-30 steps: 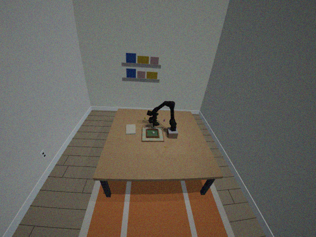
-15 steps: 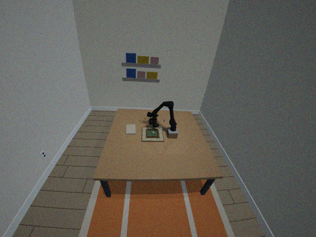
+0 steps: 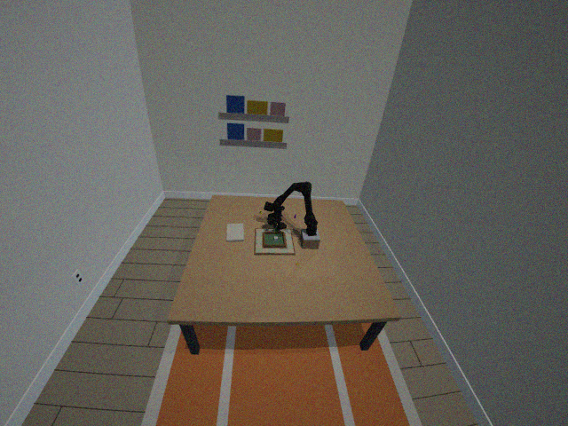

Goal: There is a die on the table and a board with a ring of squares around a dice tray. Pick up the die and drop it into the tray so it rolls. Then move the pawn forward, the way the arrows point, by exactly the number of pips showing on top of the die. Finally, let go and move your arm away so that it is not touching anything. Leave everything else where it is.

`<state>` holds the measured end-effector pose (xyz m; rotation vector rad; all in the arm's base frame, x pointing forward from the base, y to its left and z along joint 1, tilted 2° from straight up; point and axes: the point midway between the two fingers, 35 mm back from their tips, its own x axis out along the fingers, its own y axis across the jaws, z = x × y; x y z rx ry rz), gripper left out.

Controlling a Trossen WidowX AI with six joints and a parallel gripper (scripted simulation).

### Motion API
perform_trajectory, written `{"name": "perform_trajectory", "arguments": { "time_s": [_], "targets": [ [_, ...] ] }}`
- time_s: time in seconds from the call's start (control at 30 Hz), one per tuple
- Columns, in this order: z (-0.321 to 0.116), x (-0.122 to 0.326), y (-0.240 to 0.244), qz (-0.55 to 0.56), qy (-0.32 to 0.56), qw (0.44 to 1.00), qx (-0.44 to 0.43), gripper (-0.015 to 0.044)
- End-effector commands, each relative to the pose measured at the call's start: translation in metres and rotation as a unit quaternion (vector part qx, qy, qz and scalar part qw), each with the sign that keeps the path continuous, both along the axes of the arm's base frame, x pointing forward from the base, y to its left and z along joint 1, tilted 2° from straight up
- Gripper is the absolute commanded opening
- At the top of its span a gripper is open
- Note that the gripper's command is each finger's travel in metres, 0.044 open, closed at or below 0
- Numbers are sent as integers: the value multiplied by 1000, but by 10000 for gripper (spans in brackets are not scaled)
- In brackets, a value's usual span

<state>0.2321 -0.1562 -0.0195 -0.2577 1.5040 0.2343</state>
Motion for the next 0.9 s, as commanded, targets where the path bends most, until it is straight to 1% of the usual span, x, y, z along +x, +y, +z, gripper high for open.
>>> {"name": "perform_trajectory", "arguments": {
  "time_s": [0.0,0.07,0.17,0.3,0.47,0.67,0.83,0.87],
  "targets": [
    [24,1,-1,1,0,1000,-2,315],
    [46,-1,0,2,2,1000,-2,368],
    [49,-2,0,2,2,1000,-2,440],
    [55,-3,8,-11,2,1000,-1,440],
    [93,-21,64,-110,2,994,6,440],
    [125,-64,120,-228,3,973,14,440],
    [127,-70,125,-241,3,970,15,440],
    [121,-54,113,-205,3,979,17,440]
  ]
}}
